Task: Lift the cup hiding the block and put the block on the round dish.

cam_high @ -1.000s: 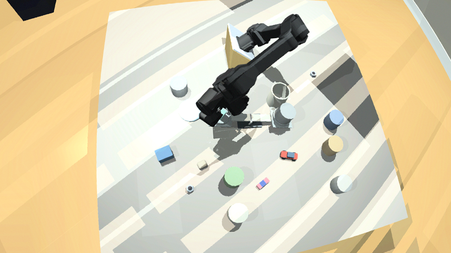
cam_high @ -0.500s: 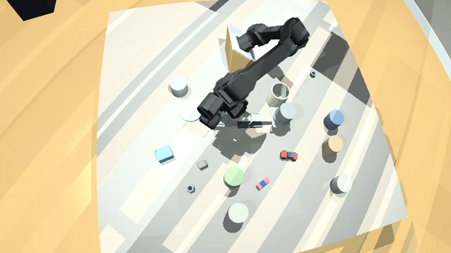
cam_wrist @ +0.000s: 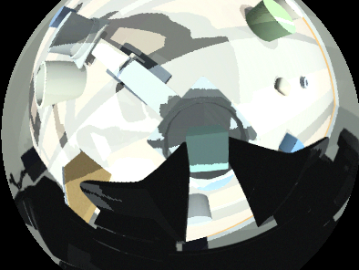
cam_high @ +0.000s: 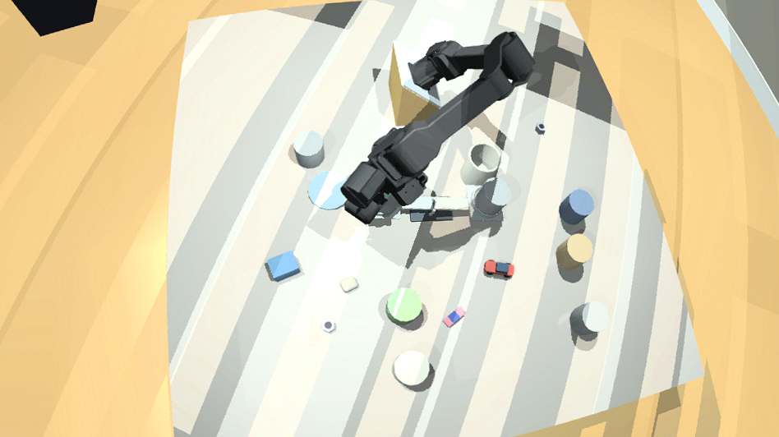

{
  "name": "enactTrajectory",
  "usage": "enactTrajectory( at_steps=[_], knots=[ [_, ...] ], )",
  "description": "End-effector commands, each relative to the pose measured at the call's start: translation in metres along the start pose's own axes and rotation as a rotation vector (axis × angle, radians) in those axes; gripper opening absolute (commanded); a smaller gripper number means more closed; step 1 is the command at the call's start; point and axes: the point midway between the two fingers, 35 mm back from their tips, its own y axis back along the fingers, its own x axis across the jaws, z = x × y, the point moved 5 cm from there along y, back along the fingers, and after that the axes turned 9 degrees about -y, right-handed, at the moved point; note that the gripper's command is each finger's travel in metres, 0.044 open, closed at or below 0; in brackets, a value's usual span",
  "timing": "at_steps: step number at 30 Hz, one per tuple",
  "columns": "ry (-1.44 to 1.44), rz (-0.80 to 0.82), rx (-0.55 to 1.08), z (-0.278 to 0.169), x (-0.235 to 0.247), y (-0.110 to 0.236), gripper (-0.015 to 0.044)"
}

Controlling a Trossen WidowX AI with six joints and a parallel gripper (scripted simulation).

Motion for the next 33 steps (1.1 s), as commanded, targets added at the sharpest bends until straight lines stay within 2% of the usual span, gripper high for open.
enactTrajectory(
  at_steps=[1,5,18,22,33],
  knots=[
    [-0.006,0.001,-0.004,0.0,0.0,-0.001,0.0095],
    [-0.007,0.0,-0.003,0.001,-0.002,0.014,0.0],
    [-0.008,-0.001,0.0,-0.001,-0.001,0.094,0.0],
    [-0.007,-0.001,0.0,-0.005,-0.003,0.092,0.0],
    [-0.008,-0.006,0.003,-0.079,-0.037,0.034,0.0]
  ],
)
